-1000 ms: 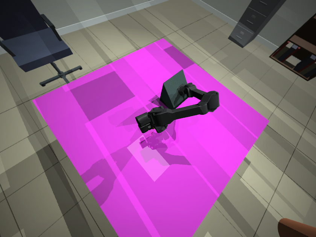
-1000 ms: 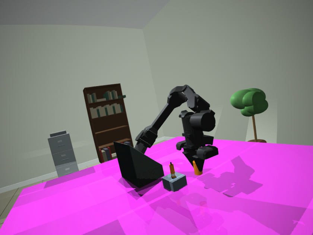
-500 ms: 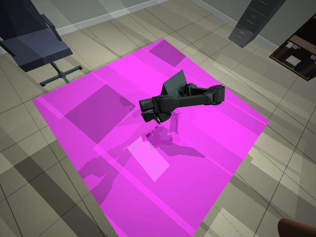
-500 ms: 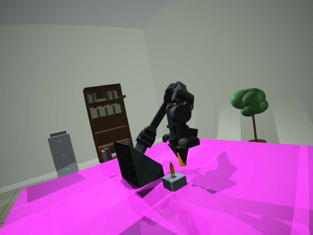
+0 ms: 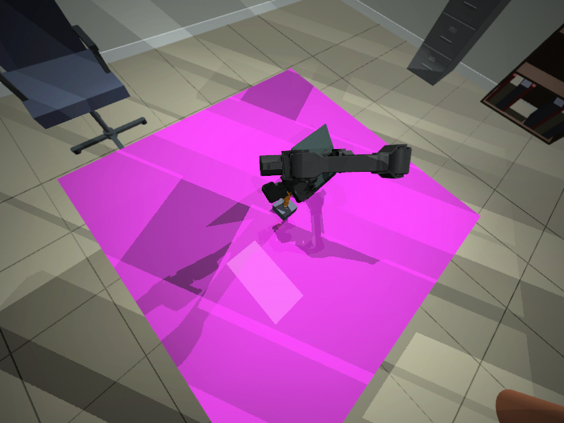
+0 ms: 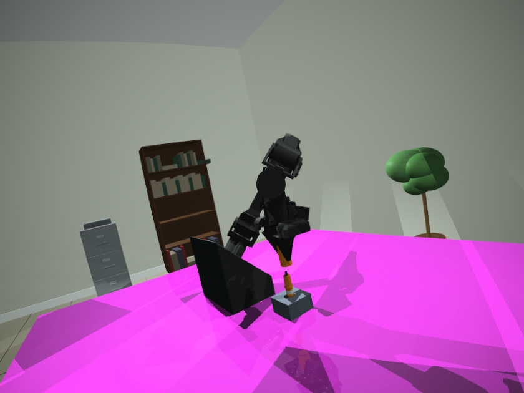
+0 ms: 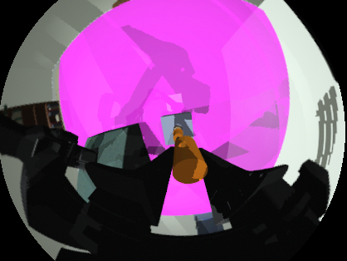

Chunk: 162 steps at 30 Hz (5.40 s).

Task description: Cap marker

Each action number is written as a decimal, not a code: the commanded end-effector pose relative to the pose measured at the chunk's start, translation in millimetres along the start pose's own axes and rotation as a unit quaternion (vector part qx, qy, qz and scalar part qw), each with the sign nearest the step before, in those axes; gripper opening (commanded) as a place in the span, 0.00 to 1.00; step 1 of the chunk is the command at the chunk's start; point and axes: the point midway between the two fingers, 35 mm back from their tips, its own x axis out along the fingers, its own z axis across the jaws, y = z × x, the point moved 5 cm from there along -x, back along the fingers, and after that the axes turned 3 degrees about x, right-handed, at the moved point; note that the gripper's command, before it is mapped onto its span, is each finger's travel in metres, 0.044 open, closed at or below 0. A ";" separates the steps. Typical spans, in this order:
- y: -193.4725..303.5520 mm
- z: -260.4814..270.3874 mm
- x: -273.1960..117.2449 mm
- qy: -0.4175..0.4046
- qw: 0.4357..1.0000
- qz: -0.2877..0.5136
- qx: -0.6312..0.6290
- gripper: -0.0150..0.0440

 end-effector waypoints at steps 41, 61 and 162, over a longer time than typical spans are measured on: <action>2.7 8.2 54.5 -0.003 1.000 -0.001 -0.002 0.25; 2.9 9.2 84.0 -0.003 1.000 -0.001 -0.002 0.25; 0.3 12.3 96.7 -0.003 1.000 -0.002 -0.002 0.25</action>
